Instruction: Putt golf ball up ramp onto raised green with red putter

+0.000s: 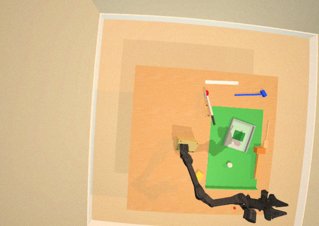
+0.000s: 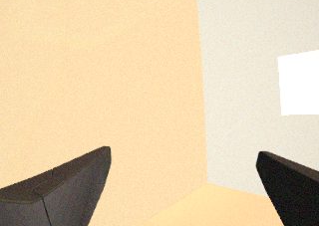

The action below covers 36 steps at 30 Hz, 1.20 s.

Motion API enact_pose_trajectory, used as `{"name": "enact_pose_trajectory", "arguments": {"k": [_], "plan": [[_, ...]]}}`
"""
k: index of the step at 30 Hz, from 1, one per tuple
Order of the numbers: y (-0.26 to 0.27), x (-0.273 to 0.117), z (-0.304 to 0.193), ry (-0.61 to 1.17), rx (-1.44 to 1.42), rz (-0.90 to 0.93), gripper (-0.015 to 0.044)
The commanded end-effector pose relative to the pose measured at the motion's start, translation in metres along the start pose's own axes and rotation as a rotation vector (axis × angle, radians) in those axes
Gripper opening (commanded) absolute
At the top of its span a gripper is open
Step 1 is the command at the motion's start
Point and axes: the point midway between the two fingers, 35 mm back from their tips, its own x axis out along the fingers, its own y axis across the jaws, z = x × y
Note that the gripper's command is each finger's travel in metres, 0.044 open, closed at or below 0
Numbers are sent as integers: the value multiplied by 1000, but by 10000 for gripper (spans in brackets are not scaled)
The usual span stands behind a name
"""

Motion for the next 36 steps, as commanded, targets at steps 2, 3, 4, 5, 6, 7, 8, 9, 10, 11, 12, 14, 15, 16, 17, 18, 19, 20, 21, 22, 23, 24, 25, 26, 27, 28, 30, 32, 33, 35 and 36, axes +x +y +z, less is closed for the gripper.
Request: {"name": "enact_pose_trajectory", "arguments": {"k": [2, 3, 4, 5, 6, 7, 8, 9, 10, 11, 12, 14, 15, 16, 17, 18, 19, 20, 21, 22, 23, 24, 25, 26, 27, 28, 30, 32, 33, 35, 36], "plan": [[7, 4, 9, -14, 43, 22, 440], [14, 8, 20, -31, 97, 50, 440], [24, 13, 34, -51, 160, 85, 440], [33, 17, 49, -71, 222, 122, 440], [42, 21, 64, -92, 282, 160, 440], [50, 24, 79, -112, 340, 200, 440], [58, 26, 95, -131, 396, 241, 440], [66, 28, 111, -151, 451, 283, 440], [73, 29, 128, -170, 503, 327, 440], [79, 30, 145, -188, 553, 371, 440], [86, 30, 162, -207, 601, 416, 440], [97, 28, 196, -242, 691, 510, 440], [102, 26, 213, -258, 733, 559, 440], [106, 23, 230, -274, 772, 610, 440], [110, 20, 247, -289, 808, 661, 440], [114, 16, 264, -303, 843, 714, 440], [117, 11, 281, -317, 874, 768, 440], [120, 6, 297, -329, 903, 822, 440], [123, 0, 314, -341, 930, 880, 440], [125, -7, 331, -352, 955, 938, 440], [127, -14, 347, -362, 976, 997, 440], [129, -22, 362, -370, 994, 1058, 440], [130, -31, 377, -377, 1008, 1118, 440], [131, -40, 392, -383, 1020, 1179, 440], [131, -49, 406, -387, 1028, 1241, 440], [132, -59, 420, -391, 1032, 1303, 440], [131, -81, 445, -392, 1031, 1426, 440], [131, -105, 470, -385, 1011, 1565, 440], [131, -119, 481, -378, 994, 1635, 440], [129, -146, 501, -359, 945, 1770, 440], [127, -159, 509, -346, 914, 1835, 440]]}}
